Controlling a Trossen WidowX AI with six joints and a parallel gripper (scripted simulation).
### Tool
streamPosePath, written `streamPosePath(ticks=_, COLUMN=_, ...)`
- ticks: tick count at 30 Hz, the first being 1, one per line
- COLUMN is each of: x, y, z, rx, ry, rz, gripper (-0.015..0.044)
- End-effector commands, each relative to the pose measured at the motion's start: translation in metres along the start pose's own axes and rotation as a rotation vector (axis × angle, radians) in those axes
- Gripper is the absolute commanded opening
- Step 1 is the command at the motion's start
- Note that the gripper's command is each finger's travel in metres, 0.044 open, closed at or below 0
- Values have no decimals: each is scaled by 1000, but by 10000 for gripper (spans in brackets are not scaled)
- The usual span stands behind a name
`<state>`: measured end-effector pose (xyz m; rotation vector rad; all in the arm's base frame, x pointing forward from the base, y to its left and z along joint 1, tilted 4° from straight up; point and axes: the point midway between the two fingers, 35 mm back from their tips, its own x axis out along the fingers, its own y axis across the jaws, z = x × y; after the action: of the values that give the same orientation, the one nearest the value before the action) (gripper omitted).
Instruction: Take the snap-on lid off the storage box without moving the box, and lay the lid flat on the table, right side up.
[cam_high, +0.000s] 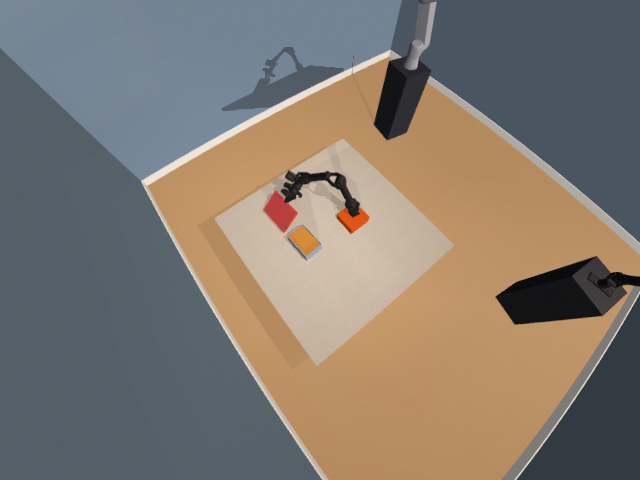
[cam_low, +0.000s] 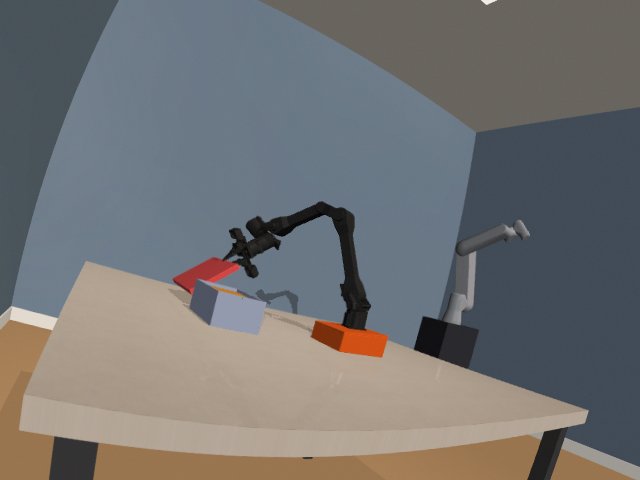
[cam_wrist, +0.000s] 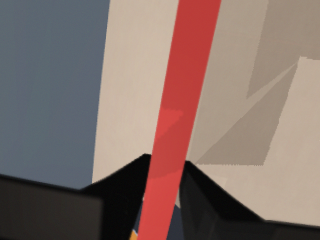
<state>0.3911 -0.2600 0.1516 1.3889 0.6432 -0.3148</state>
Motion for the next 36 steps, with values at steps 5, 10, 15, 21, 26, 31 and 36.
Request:
streamPosePath(ticks=5, x=4, y=-3, z=0, rx=-4, ry=0, rz=7, gripper=0)
streamPosePath(ticks=10, x=6, y=-6, z=0, rx=-4, ry=0, rz=7, gripper=0)
streamPosePath(ticks=15, x=9, y=-9, z=0, rx=-4, ry=0, rz=7, gripper=0)
streamPosePath(ticks=21, x=12, y=-13, z=0, rx=-4, ry=0, rz=7, gripper=0)
streamPosePath(ticks=26, x=15, y=-16, z=0, rx=-4, ry=0, rz=7, gripper=0)
streamPosePath(ticks=31, x=17, y=-19, z=0, rx=-4, ry=0, rz=7, gripper=0)
streamPosePath(ticks=36, x=20, y=-22, z=0, rx=-4, ry=0, rz=7, gripper=0)
